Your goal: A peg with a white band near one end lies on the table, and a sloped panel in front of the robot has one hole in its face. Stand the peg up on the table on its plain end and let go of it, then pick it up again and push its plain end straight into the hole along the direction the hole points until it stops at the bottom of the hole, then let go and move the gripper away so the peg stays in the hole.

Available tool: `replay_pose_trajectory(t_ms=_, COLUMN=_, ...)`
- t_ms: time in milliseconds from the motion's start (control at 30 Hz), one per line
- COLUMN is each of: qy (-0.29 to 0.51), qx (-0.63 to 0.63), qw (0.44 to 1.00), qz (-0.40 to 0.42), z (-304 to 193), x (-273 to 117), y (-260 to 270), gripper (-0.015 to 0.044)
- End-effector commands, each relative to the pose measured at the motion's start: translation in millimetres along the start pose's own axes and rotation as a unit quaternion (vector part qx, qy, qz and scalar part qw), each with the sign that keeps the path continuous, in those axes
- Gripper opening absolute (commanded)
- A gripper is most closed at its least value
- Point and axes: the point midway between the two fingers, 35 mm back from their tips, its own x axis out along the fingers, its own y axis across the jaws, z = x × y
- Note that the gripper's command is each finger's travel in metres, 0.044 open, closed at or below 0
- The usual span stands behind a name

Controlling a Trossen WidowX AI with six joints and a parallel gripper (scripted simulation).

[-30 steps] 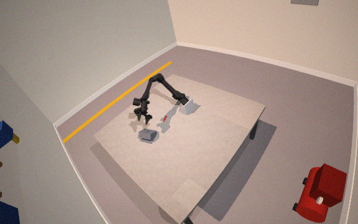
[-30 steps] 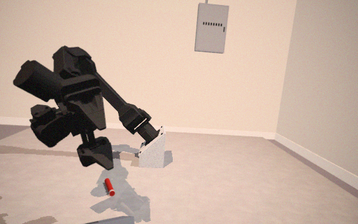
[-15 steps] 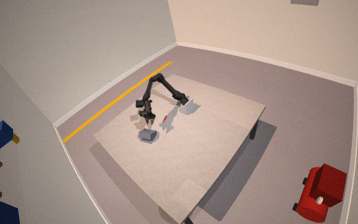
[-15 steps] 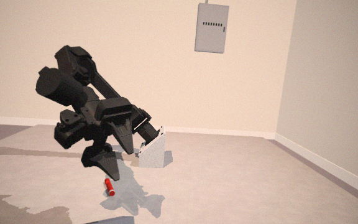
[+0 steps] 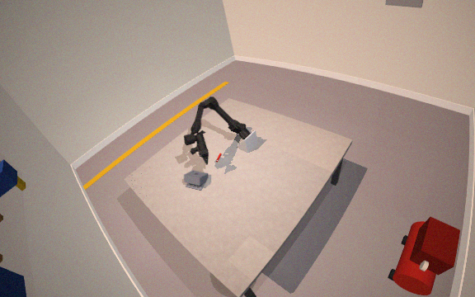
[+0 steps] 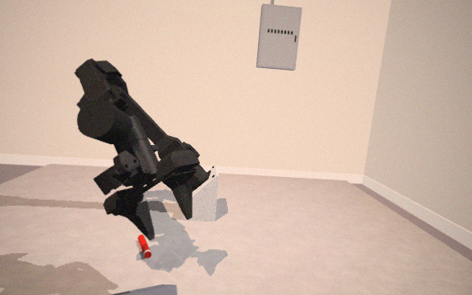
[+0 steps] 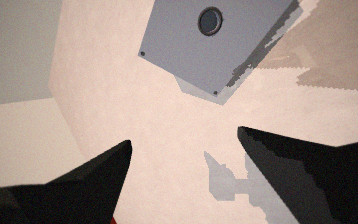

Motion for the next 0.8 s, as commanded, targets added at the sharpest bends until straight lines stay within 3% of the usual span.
replay_pose_trajectory(t_ms=0, qy=0.017, qx=-0.051, qw=0.998, qz=-0.039, z=-13, x=0, y=-11, gripper=0.0440)
replay_pose_trajectory(t_ms=400, qy=0.075, qx=-0.200, qw=0.967, qz=-0.142, z=-42, x=-8, y=-43, gripper=0.0440)
replay_pose_trajectory(t_ms=767, qy=0.134, qx=-0.340, qw=0.904, qz=-0.223, z=-61, x=-23, y=-71, gripper=0.0440)
